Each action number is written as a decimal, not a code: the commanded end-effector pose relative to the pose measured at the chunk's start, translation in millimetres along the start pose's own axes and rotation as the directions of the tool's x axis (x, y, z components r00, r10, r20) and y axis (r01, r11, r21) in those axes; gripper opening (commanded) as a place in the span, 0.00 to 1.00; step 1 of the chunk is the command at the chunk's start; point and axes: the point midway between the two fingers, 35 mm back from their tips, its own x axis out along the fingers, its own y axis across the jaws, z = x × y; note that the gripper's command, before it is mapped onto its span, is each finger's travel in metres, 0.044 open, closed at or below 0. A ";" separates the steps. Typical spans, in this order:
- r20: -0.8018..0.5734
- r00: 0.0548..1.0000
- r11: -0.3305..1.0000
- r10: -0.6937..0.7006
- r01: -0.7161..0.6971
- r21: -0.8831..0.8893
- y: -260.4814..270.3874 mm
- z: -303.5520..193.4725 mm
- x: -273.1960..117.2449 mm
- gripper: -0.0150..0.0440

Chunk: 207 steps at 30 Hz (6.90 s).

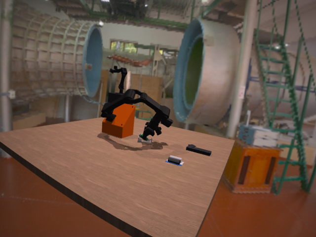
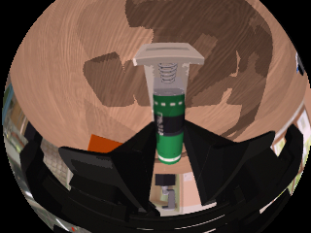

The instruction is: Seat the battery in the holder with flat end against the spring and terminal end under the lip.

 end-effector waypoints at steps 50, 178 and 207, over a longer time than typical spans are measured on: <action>0.059 0.998 1.000 0.018 -0.018 -0.001 1.5 21.3 -5.4 0.39; 0.436 0.897 0.997 0.070 -0.053 -0.050 -1.9 2.2 15.5 0.48; 0.438 0.896 0.997 0.075 -0.059 -0.050 3.5 -40.3 -63.5 1.00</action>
